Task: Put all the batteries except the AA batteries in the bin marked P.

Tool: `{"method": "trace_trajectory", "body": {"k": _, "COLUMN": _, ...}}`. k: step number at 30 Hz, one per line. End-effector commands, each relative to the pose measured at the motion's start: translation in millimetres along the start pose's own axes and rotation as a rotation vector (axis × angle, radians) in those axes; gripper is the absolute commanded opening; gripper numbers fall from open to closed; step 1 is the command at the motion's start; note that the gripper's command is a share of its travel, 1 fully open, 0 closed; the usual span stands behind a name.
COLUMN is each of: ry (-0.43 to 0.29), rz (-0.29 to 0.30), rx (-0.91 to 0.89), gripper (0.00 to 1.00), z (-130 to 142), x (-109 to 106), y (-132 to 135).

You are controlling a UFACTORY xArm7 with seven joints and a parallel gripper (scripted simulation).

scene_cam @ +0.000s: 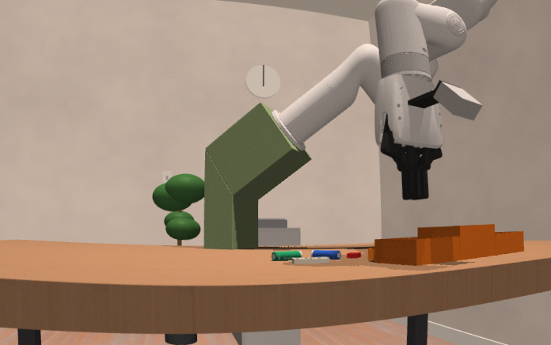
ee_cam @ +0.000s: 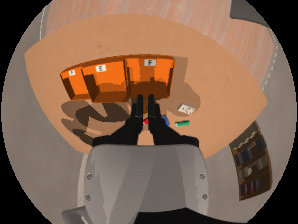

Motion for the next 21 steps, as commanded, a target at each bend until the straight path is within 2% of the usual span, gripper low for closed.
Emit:
{"method": "trace_trajectory", "body": {"k": 1, "ry": 0.003, "rz": 0.006, "rx": 0.002, "gripper": 0.07, "z": -11.9, "x": 9.3, "y": 3.4}}
{"method": "trace_trajectory", "body": {"k": 8, "ry": 0.003, "rz": 0.006, "rx": 0.002, "gripper": 0.07, "z": -11.9, "x": 9.3, "y": 3.4}}
{"method": "trace_trajectory", "body": {"k": 21, "ry": 0.003, "rz": 0.006, "rx": 0.002, "gripper": 0.07, "z": -12.0, "x": 44.0, "y": 3.6}}
Point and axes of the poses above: the point where the finger pads meet when closed, its own x axis out along the fingers, its own y axis across the jaws, z = x × y, the point moved 1 cm from there along -x, back along the fingers, and after that the axes turned 3 degrees about x, right-handed, at the moved point
